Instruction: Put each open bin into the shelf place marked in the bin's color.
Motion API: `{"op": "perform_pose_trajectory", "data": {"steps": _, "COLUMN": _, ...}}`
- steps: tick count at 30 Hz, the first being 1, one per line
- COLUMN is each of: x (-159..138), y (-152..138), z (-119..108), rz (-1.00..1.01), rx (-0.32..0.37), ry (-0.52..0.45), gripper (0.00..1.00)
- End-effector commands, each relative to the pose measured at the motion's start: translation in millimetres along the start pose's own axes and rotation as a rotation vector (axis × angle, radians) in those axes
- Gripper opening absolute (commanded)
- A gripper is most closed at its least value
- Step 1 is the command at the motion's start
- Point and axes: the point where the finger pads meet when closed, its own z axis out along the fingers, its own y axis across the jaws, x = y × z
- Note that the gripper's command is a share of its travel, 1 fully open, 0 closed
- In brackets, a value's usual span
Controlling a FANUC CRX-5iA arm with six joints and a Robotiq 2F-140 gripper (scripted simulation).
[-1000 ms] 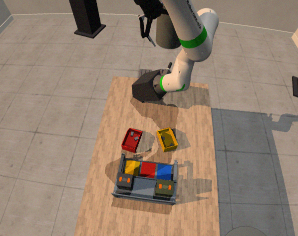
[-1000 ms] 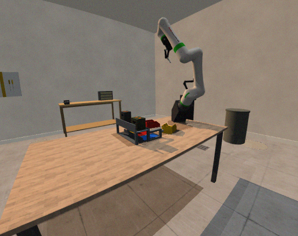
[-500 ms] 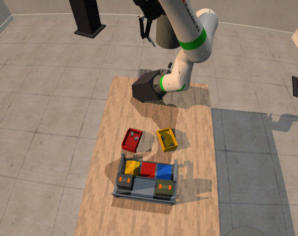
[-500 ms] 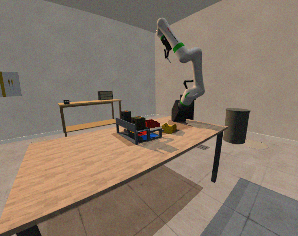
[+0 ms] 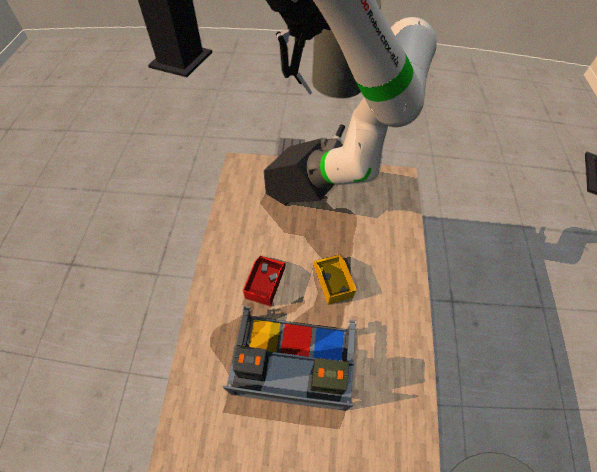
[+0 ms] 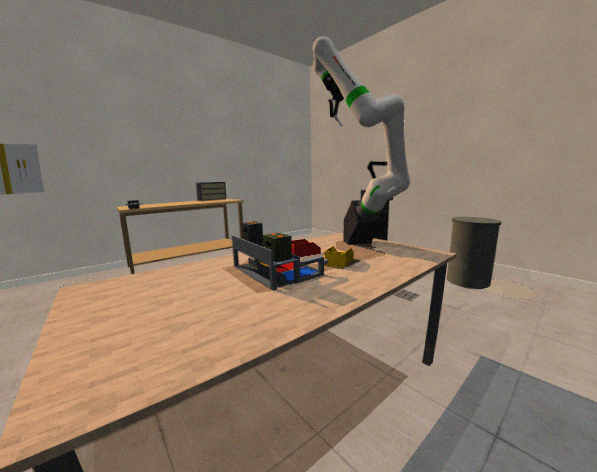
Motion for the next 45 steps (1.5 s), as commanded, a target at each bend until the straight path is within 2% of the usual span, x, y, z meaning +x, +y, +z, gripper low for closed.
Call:
{"op": "perform_pose_trajectory", "data": {"steps": 1, "x": 0.1, "y": 0.0, "z": 0.1, "rz": 0.000, "rx": 0.000, "ry": 0.000, "gripper": 1.00}}
{"op": "perform_pose_trajectory", "data": {"steps": 9, "x": 0.1, "y": 0.0, "z": 0.1, "rz": 0.000, "rx": 0.000, "ry": 0.000, "gripper": 1.00}}
{"op": "perform_pose_trajectory", "data": {"steps": 16, "x": -16.5, "y": -25.8, "z": 12.6, "rz": -0.068, "rx": 0.096, "ry": -0.036, "gripper": 1.00}}
{"op": "perform_pose_trajectory", "data": {"steps": 41, "x": -16.7, "y": -25.8, "z": 12.6, "rz": -0.068, "rx": 0.095, "ry": -0.037, "gripper": 1.00}}
{"op": "perform_pose_trajectory", "data": {"steps": 45, "x": -20.1, "y": -43.4, "z": 18.7, "rz": -0.112, "rx": 0.165, "ry": -0.034, "gripper": 1.00}}
